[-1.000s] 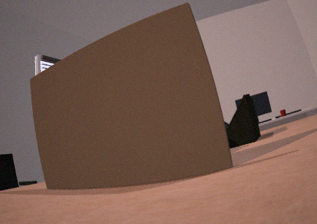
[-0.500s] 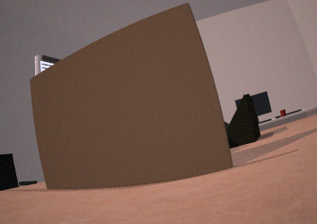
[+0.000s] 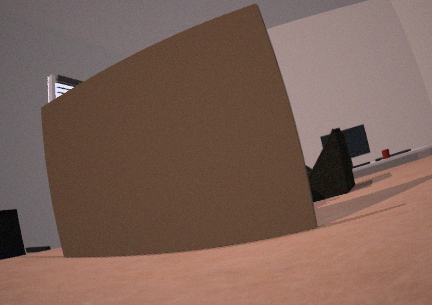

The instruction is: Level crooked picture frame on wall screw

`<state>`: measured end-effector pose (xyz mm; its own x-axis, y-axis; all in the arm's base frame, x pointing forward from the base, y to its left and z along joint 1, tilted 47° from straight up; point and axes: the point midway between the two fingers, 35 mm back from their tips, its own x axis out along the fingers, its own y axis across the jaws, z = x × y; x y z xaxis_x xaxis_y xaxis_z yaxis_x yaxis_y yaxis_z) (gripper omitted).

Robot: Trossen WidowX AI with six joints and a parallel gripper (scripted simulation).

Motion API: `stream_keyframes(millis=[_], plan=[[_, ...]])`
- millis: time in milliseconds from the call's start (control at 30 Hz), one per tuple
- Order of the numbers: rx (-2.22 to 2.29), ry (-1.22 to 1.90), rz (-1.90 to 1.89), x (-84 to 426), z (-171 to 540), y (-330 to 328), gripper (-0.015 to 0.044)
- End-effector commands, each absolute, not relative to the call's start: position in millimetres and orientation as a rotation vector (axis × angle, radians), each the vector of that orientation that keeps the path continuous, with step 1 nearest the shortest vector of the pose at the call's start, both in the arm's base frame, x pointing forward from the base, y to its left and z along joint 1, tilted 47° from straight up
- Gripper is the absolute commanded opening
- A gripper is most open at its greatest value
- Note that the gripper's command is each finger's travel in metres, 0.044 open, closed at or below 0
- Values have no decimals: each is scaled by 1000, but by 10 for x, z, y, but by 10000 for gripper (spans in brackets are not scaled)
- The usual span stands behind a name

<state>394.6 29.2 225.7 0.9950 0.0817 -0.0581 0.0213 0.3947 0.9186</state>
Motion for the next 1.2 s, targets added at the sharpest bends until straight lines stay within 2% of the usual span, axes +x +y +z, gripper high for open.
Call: stream_keyframes(millis=[0,1167], plan=[[1160,99,39,3946,2254,290,0],[945,91,48,3946,2259,301,0]])
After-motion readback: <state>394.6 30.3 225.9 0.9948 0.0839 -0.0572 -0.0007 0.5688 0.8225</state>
